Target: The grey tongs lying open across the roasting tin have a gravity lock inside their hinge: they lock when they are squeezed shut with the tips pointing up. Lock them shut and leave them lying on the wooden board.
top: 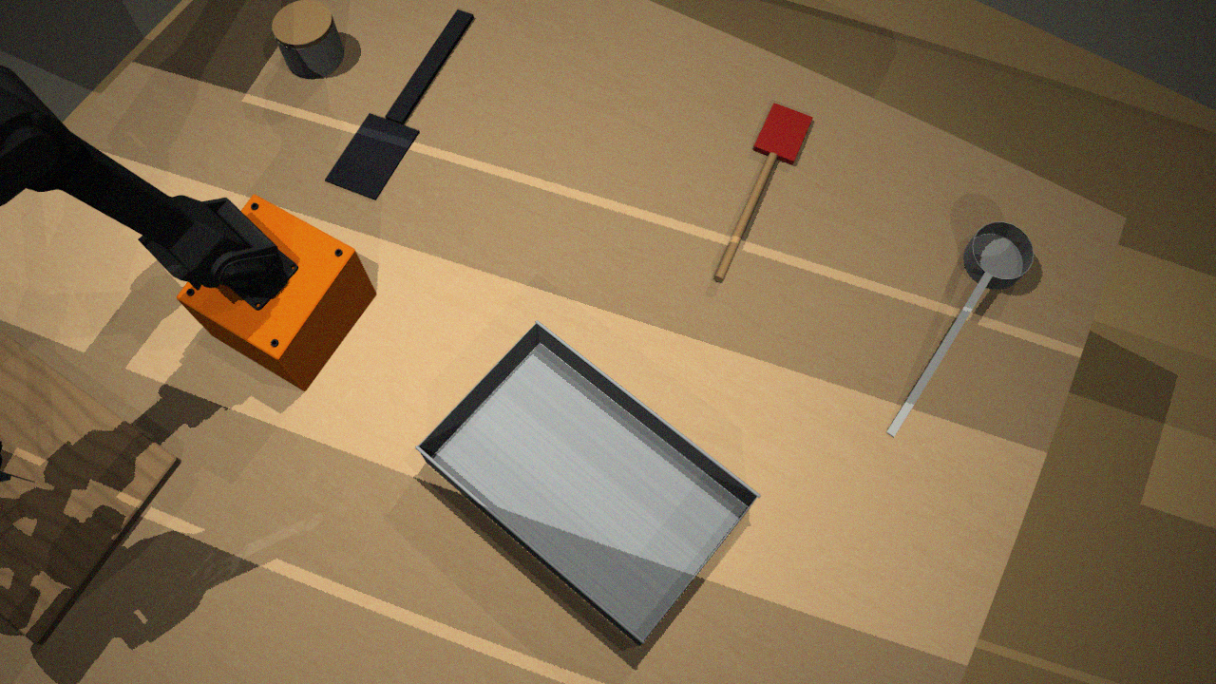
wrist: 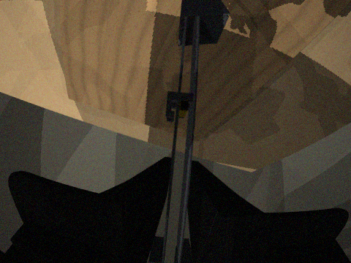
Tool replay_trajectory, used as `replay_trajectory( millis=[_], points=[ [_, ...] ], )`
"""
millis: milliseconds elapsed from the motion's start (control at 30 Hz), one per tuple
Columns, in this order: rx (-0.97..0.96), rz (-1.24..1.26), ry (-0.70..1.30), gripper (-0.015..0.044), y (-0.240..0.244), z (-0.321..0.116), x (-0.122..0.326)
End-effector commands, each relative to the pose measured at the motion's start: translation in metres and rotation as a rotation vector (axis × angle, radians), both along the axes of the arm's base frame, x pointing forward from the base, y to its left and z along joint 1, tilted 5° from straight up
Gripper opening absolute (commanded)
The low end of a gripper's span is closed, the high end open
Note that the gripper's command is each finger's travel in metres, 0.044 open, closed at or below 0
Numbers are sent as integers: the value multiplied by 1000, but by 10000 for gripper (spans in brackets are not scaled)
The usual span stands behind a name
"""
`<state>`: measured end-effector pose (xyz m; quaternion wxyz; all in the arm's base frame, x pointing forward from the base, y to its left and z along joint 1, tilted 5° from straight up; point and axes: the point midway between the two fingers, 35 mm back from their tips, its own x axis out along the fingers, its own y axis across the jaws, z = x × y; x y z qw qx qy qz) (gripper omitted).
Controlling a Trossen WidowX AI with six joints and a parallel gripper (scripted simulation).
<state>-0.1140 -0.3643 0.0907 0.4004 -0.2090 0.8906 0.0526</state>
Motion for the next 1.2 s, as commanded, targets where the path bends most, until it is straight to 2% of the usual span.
replay_trajectory(
  millis=[0,567,1167],
  points=[
    [-65,6,38,-150,-2,6,12],
    [-208,-98,421,-150,34,22,11],
    [-215,-104,436,-150,37,23,12]
  ],
)
